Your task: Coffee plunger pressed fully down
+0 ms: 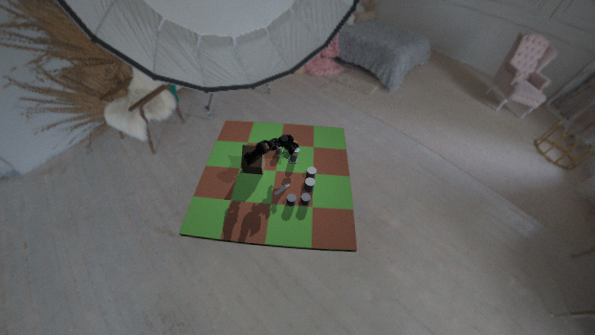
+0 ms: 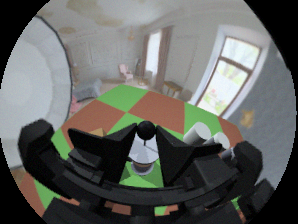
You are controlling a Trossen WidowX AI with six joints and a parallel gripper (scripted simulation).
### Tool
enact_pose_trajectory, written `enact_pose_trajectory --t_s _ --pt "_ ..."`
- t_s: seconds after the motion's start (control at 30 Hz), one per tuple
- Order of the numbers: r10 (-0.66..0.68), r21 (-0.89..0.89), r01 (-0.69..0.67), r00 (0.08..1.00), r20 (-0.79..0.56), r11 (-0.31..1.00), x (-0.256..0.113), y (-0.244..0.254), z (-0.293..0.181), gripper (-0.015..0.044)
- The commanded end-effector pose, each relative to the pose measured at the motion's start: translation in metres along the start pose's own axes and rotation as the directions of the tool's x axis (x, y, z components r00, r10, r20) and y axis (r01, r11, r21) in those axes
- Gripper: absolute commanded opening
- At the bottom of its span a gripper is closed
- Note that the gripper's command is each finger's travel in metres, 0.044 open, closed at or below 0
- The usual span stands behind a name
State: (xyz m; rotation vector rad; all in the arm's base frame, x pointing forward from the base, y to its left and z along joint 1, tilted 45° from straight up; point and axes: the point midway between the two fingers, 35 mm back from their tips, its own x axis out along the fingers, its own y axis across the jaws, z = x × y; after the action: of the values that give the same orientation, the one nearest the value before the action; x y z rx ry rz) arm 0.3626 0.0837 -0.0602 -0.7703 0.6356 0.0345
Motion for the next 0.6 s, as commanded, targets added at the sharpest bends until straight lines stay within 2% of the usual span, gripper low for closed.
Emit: enact_pose_trajectory --t_s 0.0,0.57 --pt "-0.003 -0.021 0.002 0.999 -0.053 1.0 0.0057 -0.0004 -0.0156 0.0117" --pt "-0.004 -0.02 0.003 0.999 -0.052 1.0 0.0102 0.0002 -0.0116 0.0117"
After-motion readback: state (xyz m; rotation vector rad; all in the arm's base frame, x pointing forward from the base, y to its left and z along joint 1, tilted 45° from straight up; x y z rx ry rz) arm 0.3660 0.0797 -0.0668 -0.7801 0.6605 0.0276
